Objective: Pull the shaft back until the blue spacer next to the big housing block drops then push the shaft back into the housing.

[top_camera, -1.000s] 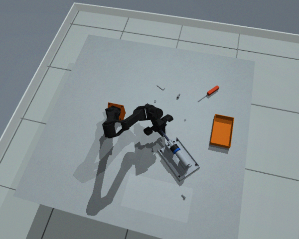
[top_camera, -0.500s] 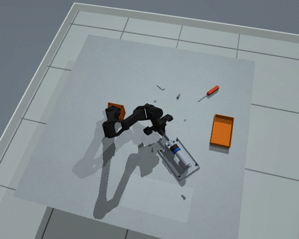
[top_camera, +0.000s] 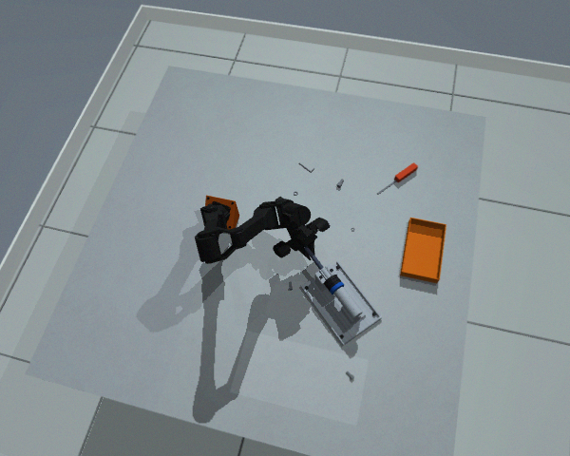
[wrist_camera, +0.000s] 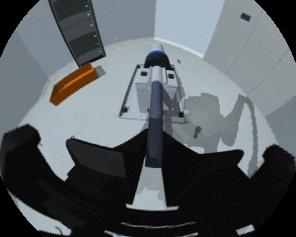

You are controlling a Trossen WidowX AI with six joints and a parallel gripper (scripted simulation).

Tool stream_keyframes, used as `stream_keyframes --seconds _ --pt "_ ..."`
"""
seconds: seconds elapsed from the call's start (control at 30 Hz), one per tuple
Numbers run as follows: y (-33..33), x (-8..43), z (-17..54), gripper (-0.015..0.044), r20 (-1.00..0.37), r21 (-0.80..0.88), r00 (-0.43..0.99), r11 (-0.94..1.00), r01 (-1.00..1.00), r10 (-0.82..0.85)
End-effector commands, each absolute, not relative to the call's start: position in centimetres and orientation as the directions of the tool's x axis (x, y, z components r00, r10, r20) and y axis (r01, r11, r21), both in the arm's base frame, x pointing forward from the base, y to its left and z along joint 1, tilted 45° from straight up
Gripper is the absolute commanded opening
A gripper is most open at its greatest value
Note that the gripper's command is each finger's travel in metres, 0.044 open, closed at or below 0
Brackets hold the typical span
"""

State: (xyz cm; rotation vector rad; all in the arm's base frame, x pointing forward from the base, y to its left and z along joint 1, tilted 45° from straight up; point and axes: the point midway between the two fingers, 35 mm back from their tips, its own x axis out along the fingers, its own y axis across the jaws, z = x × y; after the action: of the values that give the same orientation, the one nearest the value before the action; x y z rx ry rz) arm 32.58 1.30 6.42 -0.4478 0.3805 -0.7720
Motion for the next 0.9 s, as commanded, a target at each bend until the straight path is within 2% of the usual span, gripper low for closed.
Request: stream_keyframes --seconds 0.0,0.87 --pt "1.36 32.47 6.4 0.0 -0.162 -0.516 0.657 0.631 0.58 -0.736" --pt "1.46 32.24 6.26 0.0 -0.162 -0.516 0.657 0.631 0.58 -0.736"
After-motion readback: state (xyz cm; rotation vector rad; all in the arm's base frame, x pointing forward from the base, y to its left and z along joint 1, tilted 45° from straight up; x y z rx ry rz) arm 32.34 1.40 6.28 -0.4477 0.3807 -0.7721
